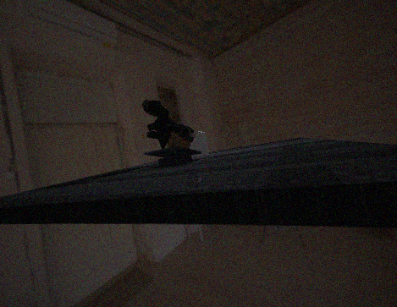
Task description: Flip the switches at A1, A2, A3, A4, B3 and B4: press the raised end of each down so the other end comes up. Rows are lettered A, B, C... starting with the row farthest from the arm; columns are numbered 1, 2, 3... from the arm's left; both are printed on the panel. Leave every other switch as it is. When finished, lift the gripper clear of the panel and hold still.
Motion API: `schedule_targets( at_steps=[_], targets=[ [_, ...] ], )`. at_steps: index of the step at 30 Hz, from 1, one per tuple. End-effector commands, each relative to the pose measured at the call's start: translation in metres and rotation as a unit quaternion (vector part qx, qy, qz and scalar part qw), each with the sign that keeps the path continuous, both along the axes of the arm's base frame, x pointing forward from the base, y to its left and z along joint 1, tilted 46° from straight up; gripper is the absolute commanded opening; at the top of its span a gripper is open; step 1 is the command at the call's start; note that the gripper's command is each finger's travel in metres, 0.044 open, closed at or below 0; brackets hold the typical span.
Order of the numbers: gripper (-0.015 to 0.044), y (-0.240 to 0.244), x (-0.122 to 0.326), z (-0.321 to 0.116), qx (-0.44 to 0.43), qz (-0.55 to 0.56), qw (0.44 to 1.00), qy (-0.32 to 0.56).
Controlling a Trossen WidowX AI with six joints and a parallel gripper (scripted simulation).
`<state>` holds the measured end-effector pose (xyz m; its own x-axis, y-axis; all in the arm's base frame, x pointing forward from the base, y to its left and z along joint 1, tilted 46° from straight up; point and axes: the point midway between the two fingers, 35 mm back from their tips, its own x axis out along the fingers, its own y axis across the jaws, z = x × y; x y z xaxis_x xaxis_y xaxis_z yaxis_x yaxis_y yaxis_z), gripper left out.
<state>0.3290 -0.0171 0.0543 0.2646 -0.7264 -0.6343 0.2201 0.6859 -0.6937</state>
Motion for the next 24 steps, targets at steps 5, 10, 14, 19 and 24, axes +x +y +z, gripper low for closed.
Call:
schedule_targets(
  at_steps=[5, 10, 14, 19, 24],
  targets=[
    [0.0, -0.0008, 0.0002, -0.0013, 0.0, 0.001, 1.0, 0.001],
    [0.0, -0.0013, 0.0004, -0.0017, 0.0, 0.001, 1.0, 0.001],
    [0.0, -0.0017, 0.0006, -0.002, 0.0, 0.001, 1.0, 0.001],
    [0.0, -0.0022, 0.0007, -0.0024, 0.0, 0.001, 1.0, 0.001],
    [0.0, -0.0026, 0.0009, -0.0028, 0.0, 0.001, 1.0, 0.001]
  ],
)
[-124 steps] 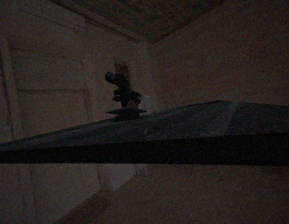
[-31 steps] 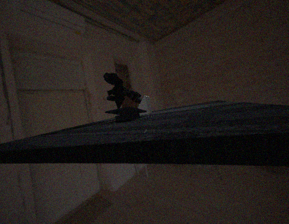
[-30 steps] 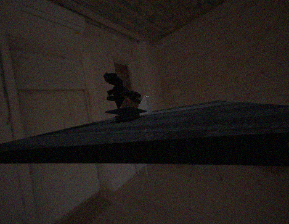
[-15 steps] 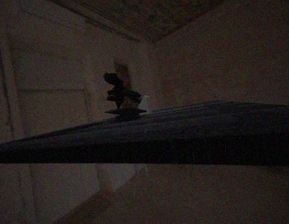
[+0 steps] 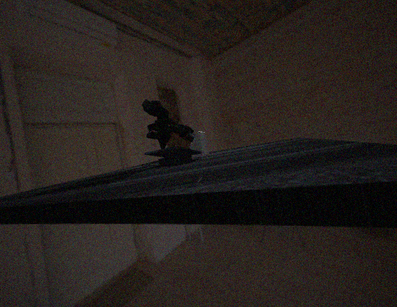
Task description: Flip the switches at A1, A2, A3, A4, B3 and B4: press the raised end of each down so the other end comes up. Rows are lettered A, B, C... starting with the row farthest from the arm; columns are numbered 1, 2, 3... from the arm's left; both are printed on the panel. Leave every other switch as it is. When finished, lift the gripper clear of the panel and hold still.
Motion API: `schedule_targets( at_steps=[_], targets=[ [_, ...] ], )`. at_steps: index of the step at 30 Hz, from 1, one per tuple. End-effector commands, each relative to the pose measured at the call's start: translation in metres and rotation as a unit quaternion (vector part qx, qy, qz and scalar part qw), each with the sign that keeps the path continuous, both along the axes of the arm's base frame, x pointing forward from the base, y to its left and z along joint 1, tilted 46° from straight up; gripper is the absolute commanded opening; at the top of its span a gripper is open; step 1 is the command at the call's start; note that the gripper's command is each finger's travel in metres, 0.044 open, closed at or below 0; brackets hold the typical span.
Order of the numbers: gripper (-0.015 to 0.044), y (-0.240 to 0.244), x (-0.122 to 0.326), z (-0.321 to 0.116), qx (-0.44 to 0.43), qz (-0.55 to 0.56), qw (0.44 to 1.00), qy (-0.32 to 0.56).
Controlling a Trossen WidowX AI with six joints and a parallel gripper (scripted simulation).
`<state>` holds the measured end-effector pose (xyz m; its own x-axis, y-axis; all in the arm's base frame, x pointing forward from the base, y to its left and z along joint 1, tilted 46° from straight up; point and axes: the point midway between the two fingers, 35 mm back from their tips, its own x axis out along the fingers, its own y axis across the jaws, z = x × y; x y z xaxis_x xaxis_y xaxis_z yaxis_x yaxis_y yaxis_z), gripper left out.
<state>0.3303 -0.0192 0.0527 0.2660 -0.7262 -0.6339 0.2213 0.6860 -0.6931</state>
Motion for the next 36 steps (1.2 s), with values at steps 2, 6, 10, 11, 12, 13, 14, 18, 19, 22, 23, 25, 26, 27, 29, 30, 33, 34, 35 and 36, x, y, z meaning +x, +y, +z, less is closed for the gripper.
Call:
schedule_targets(
  at_steps=[2, 6, 10, 11, 12, 13, 14, 18, 19, 22, 23, 25, 26, 27, 29, 30, 33, 34, 35, 36],
  targets=[
    [0.0, -0.001, 0.0, -0.001, 0.0, 0.001, 1.0, 0.002],
    [0.0, -0.001, 0.0, -0.002, 0.0, 0.001, 1.0, 0.002],
    [0.0, 0.03, -0.011, 0.023, 0.0, 0.006, 1.0, -0.003],
    [0.0, 0.039, -0.016, 0.031, 0.0, 0.008, 1.0, -0.004],
    [0.0, 0.045, -0.019, 0.036, -0.001, 0.009, 1.0, -0.005],
    [0.0, 0.046, -0.02, 0.038, -0.001, 0.01, 1.0, -0.006],
    [0.0, 0.046, -0.02, 0.038, -0.001, 0.01, 1.0, -0.006],
    [0.0, 0.048, -0.021, 0.036, -0.001, 0.01, 1.0, -0.006],
    [0.0, 0.051, -0.026, 0.03, 0.0, 0.01, 1.0, -0.005],
    [0.0, 0.064, -0.049, 0.005, 0.0, 0.01, 1.0, -0.005],
    [0.0, 0.065, -0.051, 0.003, 0.0, 0.01, 1.0, -0.005],
    [0.0, 0.065, -0.051, 0.003, 0.0, 0.01, 1.0, -0.005],
    [0.0, 0.065, -0.051, 0.003, 0.0, 0.01, 1.0, -0.005],
    [0.0, 0.065, -0.051, 0.003, 0.0, 0.01, 1.0, -0.005],
    [0.0, 0.057, -0.047, -0.004, 0.001, 0.007, 1.0, -0.002],
    [0.0, 0.048, -0.043, -0.012, 0.001, 0.004, 1.0, 0.001],
    [0.0, 0.039, -0.04, -0.019, 0.002, 0.001, 1.0, 0.003],
    [0.0, 0.039, -0.04, -0.019, 0.002, 0.001, 1.0, 0.003],
    [0.0, 0.039, -0.04, -0.019, 0.002, 0.001, 1.0, 0.003],
    [0.0, 0.039, -0.04, -0.019, 0.002, 0.001, 1.0, 0.003]
  ],
)
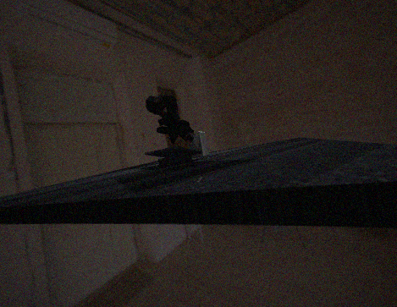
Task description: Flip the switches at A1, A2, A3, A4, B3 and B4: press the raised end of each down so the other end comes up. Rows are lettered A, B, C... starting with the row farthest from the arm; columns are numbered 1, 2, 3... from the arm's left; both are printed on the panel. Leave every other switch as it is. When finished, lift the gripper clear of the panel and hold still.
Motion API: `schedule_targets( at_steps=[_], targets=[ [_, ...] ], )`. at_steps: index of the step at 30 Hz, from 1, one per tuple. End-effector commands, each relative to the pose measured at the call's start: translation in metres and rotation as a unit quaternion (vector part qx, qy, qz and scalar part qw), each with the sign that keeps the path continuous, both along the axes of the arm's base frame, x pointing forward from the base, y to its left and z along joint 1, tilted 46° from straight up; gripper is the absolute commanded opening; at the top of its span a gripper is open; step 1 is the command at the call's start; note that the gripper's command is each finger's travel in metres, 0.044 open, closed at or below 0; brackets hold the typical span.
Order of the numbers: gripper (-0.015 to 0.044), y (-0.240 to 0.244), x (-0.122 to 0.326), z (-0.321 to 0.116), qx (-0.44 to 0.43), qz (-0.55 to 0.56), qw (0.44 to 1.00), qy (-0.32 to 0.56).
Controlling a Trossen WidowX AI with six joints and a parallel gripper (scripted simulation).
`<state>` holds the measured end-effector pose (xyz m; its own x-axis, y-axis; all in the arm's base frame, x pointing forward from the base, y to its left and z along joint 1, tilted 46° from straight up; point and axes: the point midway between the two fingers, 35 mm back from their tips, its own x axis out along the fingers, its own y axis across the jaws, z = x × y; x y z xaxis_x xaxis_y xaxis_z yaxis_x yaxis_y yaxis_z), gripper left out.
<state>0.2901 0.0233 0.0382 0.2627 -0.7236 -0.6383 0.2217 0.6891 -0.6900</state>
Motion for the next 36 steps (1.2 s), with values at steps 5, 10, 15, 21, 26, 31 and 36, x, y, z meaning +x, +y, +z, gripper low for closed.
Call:
schedule_targets(
  at_steps=[5, 10, 15, 21, 26, 31, 36],
  targets=[
    [0.0, -0.011, 0.003, -0.01, -0.001, 0.002, 1.0, 0.002],
    [0.0, -0.012, 0.004, -0.012, -0.001, 0.002, 1.0, 0.002],
    [0.0, -0.018, 0.006, -0.016, -0.001, 0.002, 1.0, 0.002],
    [0.0, -0.021, 0.007, -0.019, -0.001, 0.002, 1.0, 0.002],
    [0.0, -0.021, 0.007, -0.019, -0.001, 0.002, 1.0, 0.002],
    [0.0, -0.021, 0.007, -0.019, -0.001, 0.002, 1.0, 0.002],
    [0.0, -0.021, 0.007, -0.019, -0.001, 0.002, 1.0, 0.002]
  ],
)
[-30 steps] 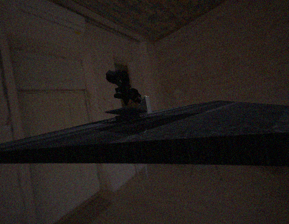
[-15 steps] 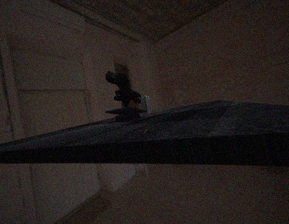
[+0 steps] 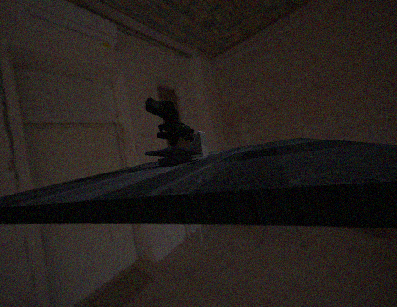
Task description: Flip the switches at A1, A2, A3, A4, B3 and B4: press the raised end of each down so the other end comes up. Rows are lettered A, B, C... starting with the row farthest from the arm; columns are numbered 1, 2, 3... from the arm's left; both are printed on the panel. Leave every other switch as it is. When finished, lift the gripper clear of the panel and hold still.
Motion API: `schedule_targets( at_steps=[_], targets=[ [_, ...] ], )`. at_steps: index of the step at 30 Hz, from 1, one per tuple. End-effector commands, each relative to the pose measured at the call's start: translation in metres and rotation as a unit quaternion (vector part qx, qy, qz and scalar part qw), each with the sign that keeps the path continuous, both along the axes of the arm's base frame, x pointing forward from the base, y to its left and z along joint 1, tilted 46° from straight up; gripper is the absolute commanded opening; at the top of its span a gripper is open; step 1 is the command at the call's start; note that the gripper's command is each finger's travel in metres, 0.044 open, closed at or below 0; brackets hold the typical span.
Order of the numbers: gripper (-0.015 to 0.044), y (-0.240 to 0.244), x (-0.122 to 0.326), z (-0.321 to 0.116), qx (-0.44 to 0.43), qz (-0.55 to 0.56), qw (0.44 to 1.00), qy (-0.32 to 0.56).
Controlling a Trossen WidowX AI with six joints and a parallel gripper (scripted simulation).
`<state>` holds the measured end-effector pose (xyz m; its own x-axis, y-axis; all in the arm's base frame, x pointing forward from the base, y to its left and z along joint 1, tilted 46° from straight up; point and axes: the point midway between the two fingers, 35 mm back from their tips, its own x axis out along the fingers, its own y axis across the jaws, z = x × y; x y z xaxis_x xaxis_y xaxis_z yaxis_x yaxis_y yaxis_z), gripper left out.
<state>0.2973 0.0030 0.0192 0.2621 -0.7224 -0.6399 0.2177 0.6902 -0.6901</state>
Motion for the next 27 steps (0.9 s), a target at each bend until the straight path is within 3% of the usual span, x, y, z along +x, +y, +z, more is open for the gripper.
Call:
schedule_targets(
  at_steps=[1, 27],
  targets=[
    [0.0, -0.0005, 0.0001, 0.0001, -0.002, 0.001, 1.0, 0.0],
    [0.0, -0.0025, 0.0009, -0.0017, -0.002, 0.001, 1.0, 0.0]
  ],
)
